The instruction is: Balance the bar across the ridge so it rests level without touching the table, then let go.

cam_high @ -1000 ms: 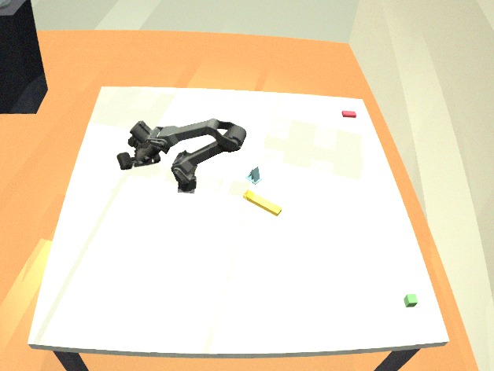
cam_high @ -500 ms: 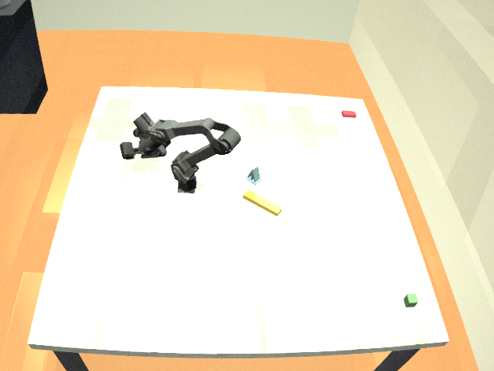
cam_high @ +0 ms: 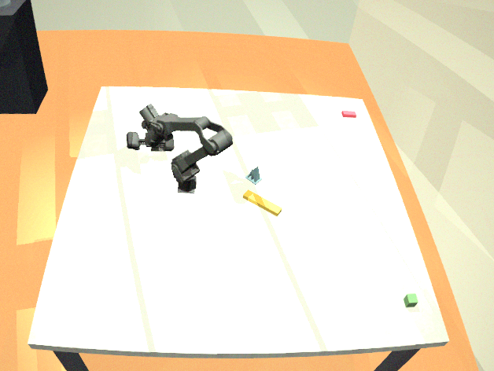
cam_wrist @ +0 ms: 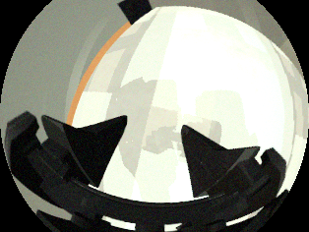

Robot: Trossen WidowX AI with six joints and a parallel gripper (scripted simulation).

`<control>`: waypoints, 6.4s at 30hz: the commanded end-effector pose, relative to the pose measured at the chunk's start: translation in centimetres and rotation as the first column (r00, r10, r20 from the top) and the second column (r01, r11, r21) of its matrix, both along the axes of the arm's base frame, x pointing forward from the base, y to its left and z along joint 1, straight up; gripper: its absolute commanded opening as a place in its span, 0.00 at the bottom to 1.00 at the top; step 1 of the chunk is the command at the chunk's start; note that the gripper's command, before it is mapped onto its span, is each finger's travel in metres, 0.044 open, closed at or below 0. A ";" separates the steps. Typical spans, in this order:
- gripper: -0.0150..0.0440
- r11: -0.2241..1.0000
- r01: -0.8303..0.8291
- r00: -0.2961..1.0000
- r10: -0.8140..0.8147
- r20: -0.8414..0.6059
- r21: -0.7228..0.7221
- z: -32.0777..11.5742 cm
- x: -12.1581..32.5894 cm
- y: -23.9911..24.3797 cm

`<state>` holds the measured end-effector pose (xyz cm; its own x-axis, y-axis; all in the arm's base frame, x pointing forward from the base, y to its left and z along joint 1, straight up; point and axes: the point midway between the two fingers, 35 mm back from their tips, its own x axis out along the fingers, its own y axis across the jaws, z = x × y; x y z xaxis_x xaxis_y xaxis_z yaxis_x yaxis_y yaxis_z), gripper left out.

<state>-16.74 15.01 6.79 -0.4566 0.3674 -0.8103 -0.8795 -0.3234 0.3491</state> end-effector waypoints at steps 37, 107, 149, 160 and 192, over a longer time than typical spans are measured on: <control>0.79 0.848 0.525 0.849 -0.516 0.116 -0.069 1.5 11.0 7.6; 0.79 0.020 0.981 0.075 -0.957 0.279 -0.195 3.5 34.7 2.3; 0.79 -0.542 0.792 -0.424 -0.819 0.385 -0.282 4.5 42.4 -11.7; 0.79 -0.660 0.684 -0.531 -0.742 0.409 -0.310 4.7 42.8 -15.9; 0.79 -0.773 0.530 -0.634 -0.634 0.443 -0.347 0.4 42.5 -21.2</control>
